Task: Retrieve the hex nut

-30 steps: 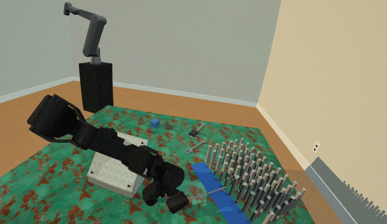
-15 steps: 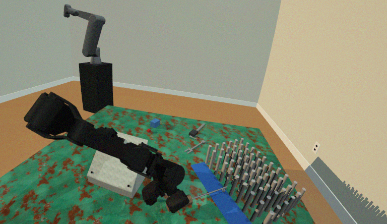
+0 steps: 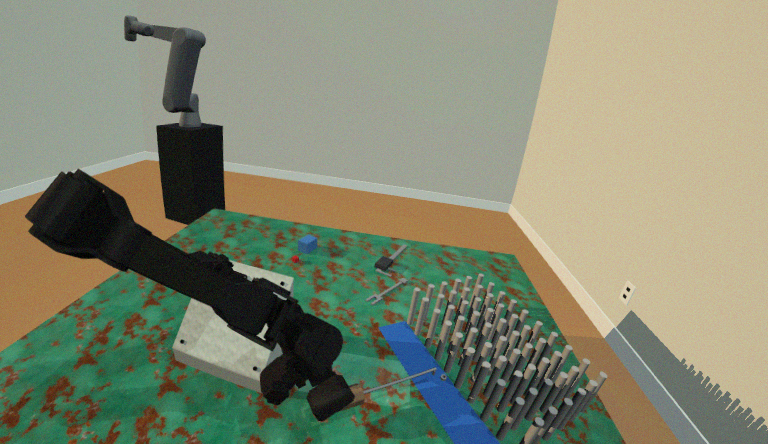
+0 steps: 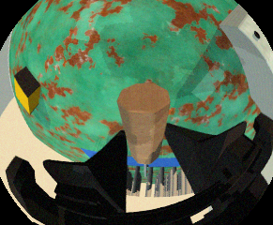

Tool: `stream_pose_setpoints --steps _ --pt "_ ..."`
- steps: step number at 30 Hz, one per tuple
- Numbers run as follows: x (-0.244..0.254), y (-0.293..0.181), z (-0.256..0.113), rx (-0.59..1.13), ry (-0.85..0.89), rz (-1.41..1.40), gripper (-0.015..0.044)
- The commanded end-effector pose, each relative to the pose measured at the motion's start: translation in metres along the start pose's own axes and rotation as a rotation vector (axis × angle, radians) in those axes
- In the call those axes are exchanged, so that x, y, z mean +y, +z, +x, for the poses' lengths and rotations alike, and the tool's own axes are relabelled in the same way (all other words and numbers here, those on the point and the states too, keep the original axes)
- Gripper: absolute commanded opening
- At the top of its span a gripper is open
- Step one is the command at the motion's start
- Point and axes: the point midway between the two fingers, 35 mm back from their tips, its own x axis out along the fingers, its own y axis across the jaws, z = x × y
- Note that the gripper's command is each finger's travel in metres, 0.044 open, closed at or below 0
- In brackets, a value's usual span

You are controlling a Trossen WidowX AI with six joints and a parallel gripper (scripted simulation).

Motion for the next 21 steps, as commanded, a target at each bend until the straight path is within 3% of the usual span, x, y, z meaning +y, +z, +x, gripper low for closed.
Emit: stream_pose_setpoints --steps 1,21 --pt "0.007 -0.009 -0.008 0.012 0.006 0.009 0.0" --pt "0.039 -0.051 -0.095 0.011 0.007 0.02 0.0"
